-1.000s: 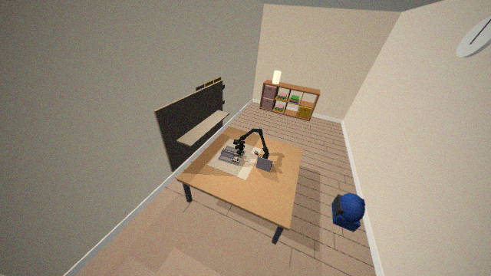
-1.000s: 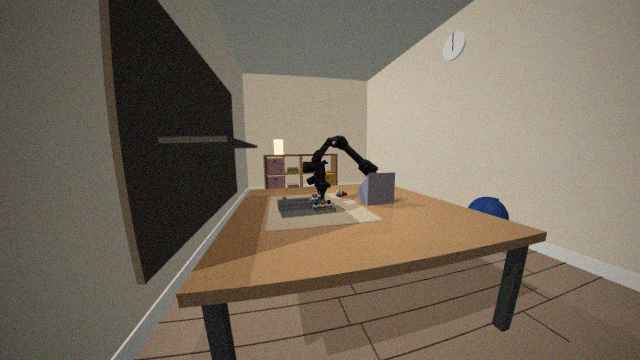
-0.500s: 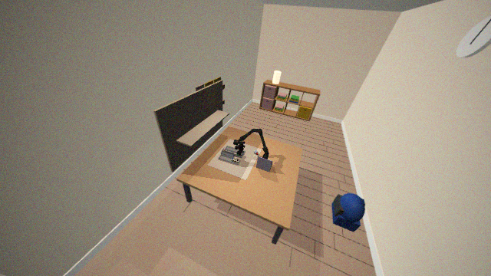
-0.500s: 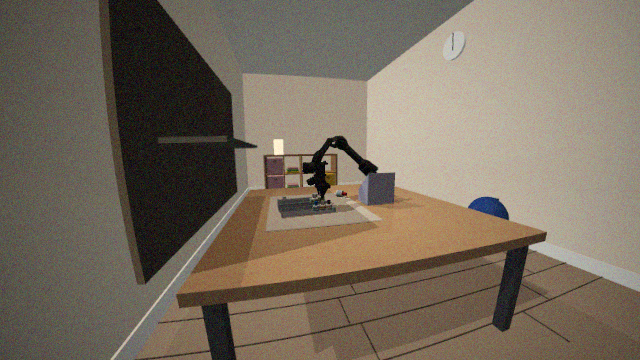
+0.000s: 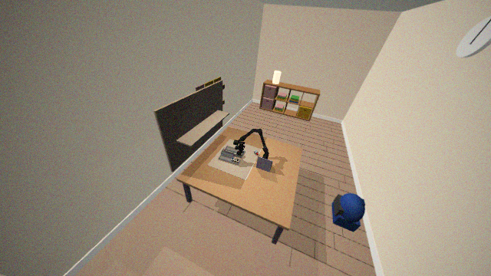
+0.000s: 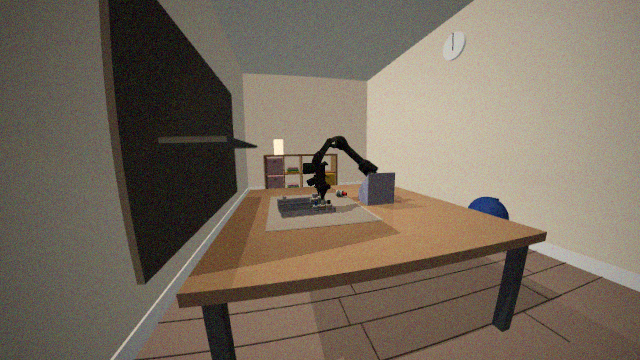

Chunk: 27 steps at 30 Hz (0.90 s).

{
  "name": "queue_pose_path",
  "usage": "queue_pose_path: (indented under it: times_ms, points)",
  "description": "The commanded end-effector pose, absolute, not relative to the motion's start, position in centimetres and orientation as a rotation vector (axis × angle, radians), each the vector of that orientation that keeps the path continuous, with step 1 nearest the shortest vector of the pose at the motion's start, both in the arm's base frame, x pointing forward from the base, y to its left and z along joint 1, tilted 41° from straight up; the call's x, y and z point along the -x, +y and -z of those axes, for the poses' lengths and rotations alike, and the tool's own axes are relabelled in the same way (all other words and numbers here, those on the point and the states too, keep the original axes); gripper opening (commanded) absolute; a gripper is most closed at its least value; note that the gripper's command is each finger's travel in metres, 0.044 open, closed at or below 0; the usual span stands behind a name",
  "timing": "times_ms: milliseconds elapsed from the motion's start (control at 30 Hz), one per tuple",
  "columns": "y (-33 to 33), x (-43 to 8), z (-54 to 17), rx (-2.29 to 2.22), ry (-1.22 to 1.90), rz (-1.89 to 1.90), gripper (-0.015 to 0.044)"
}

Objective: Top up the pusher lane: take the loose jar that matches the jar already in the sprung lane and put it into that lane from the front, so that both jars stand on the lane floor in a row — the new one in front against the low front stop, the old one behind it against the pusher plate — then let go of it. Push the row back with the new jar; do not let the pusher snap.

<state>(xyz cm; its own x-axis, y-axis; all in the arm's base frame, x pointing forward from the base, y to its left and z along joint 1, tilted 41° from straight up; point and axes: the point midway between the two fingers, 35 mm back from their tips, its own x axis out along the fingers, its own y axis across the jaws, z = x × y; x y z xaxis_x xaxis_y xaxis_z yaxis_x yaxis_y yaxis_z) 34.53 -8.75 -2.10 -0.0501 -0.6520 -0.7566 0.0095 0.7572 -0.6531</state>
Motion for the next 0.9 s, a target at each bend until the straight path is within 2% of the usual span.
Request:
queue_pose_path:
  times_ms: [0,867]
  points:
    - [-8.87,-34.83,2.14,0.54,1.528,0.585,0.0]
    - [-9.29,-34.64,2.68,0.54,1.528,0.585,0.0]
